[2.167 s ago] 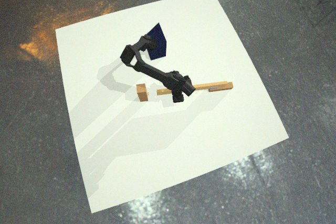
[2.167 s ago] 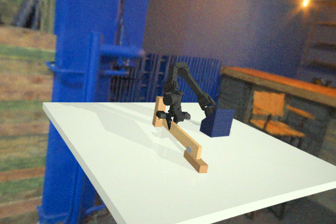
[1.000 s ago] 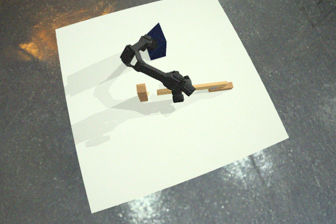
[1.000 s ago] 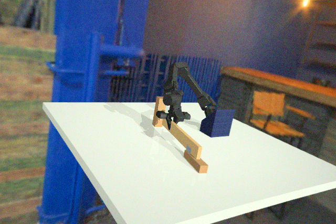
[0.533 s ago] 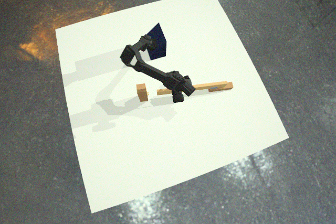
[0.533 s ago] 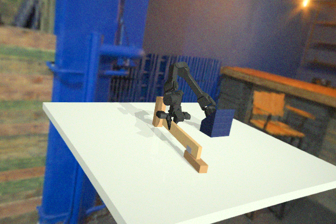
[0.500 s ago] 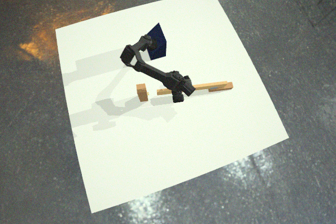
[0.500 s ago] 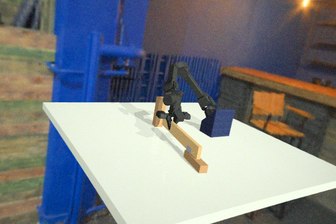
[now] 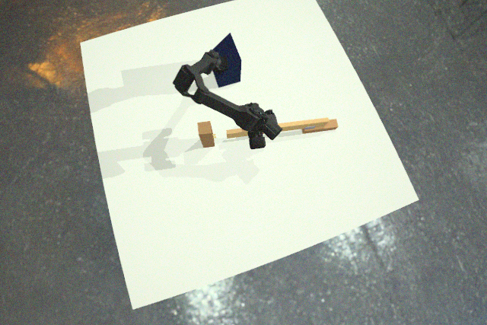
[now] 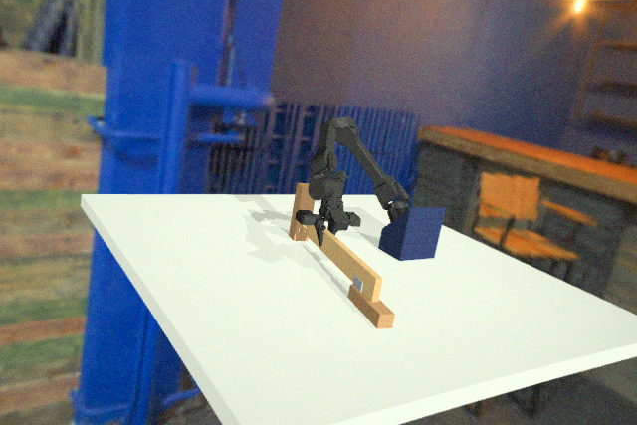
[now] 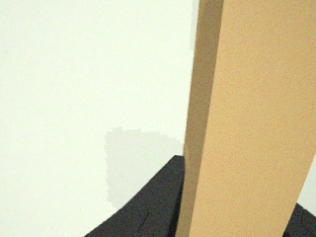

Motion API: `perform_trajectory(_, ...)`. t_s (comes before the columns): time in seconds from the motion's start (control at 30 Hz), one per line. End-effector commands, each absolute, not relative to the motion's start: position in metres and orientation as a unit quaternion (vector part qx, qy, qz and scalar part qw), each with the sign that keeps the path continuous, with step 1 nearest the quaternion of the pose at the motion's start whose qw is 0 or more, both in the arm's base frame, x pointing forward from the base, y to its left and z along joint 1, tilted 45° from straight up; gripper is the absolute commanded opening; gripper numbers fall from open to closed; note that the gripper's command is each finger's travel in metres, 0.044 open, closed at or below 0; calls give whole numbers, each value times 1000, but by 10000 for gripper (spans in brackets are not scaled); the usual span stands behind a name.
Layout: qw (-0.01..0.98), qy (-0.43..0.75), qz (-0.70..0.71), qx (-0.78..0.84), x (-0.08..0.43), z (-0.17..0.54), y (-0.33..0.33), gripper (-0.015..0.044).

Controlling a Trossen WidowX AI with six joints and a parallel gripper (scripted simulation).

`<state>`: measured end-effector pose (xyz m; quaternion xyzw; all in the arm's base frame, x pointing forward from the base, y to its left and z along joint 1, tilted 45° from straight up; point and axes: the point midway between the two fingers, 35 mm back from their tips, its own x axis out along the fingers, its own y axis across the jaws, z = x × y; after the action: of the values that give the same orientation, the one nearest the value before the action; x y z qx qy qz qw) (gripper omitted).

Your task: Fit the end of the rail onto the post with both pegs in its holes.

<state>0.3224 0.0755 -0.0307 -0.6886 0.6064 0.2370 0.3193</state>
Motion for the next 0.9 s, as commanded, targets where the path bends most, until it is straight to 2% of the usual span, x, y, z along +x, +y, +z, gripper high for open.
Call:
perform_trajectory(0.0,321,604,238,-690,322,-26,76,0)
perform_trajectory(0.87,321,604,238,-690,322,-21,70,0)
